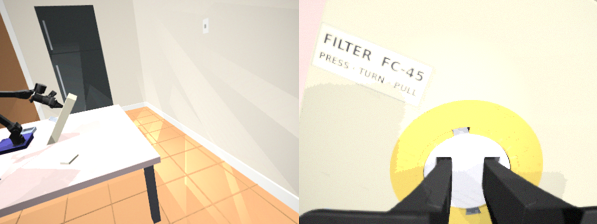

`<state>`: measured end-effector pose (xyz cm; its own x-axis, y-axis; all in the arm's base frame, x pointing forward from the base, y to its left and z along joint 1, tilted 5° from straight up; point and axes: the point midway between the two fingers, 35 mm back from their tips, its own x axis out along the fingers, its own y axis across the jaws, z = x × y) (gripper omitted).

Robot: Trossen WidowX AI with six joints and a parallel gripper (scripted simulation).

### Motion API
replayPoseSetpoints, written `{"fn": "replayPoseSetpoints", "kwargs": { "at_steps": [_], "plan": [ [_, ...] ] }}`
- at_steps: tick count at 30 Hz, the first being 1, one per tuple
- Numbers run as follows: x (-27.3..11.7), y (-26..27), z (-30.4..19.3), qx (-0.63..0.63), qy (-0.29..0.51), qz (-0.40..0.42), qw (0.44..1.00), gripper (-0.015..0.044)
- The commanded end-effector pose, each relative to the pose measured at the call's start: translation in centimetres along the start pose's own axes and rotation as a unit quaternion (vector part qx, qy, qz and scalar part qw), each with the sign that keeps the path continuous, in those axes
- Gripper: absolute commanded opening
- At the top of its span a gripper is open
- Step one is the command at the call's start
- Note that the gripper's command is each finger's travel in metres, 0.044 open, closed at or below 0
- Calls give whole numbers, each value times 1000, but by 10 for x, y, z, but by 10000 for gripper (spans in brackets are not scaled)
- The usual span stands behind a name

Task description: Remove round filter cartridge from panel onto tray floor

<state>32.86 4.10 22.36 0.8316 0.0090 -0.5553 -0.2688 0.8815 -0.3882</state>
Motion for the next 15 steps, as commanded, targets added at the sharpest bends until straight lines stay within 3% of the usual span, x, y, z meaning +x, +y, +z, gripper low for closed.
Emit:
{"fn": "replayPoseSetpoints", "kwargs": {
  "at_steps": [1, 15],
  "plan": [
    [0, -1, 0, 1, 0, -1, 1000, 0],
    [5, 0, 0, -185, 1, 0, 983, 0]
  ]
}}
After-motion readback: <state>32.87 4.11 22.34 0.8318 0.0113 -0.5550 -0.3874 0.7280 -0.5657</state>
